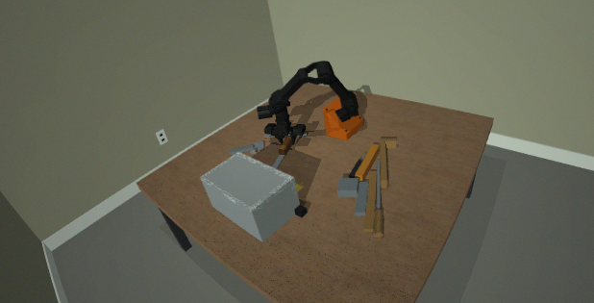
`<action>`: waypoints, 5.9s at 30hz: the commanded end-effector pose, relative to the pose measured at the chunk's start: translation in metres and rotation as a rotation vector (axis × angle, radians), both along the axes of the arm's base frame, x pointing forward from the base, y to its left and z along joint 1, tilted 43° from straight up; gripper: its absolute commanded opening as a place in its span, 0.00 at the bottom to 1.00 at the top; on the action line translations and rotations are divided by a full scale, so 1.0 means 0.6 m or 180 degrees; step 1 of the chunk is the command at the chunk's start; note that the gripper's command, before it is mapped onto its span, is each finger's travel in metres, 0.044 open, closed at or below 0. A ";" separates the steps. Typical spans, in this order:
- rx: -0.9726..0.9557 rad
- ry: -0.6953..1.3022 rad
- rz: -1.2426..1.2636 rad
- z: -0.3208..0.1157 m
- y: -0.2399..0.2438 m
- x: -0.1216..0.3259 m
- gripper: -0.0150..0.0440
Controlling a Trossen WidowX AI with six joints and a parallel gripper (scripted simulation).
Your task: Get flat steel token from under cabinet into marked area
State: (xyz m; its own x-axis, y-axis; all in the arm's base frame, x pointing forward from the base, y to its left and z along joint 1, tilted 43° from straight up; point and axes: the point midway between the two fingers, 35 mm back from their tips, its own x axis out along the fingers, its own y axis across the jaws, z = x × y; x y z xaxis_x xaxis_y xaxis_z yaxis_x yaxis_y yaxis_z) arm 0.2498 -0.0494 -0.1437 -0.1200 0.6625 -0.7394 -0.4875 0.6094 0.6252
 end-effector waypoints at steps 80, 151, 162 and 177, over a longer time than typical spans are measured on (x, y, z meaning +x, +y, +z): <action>-0.0005 0.0096 -0.0130 0.030 0.060 0.130 0.25; 0.0005 0.0087 -0.0130 0.063 0.118 0.247 0.25; 0.0007 0.0089 -0.0130 0.077 0.133 0.237 0.25; 0.0010 0.0092 -0.0130 0.097 0.153 0.223 0.25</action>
State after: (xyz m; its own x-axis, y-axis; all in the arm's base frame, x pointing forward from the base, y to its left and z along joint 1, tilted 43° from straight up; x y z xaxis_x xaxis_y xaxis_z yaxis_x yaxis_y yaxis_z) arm 0.3856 0.0379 -0.0885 -0.1137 0.6632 -0.7398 -0.4434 0.6325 0.6351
